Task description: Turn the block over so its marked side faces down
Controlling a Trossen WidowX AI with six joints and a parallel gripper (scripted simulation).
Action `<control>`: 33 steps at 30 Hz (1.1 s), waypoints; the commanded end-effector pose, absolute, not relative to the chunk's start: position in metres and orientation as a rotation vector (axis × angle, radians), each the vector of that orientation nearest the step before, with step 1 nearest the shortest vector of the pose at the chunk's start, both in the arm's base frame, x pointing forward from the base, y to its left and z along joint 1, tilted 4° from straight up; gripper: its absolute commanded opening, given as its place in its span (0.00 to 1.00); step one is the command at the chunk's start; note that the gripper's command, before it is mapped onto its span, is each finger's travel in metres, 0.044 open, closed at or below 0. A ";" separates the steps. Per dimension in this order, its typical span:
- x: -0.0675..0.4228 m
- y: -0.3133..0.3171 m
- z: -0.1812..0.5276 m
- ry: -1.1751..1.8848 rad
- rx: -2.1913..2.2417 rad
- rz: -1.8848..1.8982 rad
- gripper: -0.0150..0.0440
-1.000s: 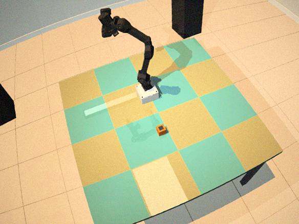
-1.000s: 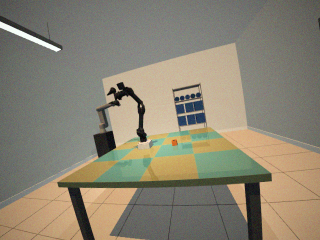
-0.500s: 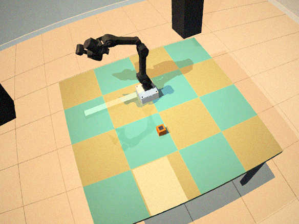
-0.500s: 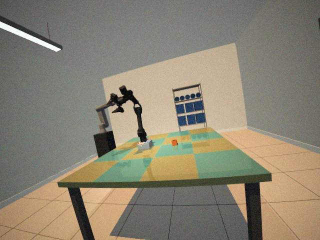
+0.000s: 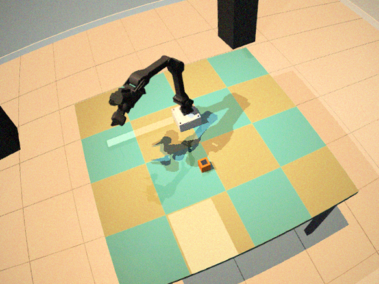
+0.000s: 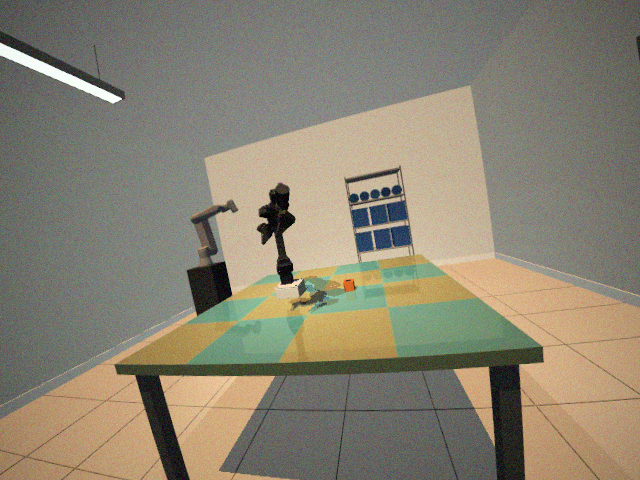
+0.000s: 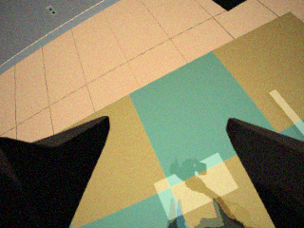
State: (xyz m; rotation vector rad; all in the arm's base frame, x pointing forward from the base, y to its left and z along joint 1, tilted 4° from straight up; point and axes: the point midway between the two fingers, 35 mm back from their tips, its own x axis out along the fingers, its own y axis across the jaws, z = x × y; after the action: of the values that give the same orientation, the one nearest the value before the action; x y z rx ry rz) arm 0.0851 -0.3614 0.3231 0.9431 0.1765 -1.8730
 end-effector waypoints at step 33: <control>0.347 -0.080 0.091 1.514 0.035 -0.131 1.00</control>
State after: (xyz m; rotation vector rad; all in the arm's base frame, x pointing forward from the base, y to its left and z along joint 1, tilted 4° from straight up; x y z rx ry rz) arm 0.3449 -0.0824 0.1018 0.0424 1.5112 -0.1497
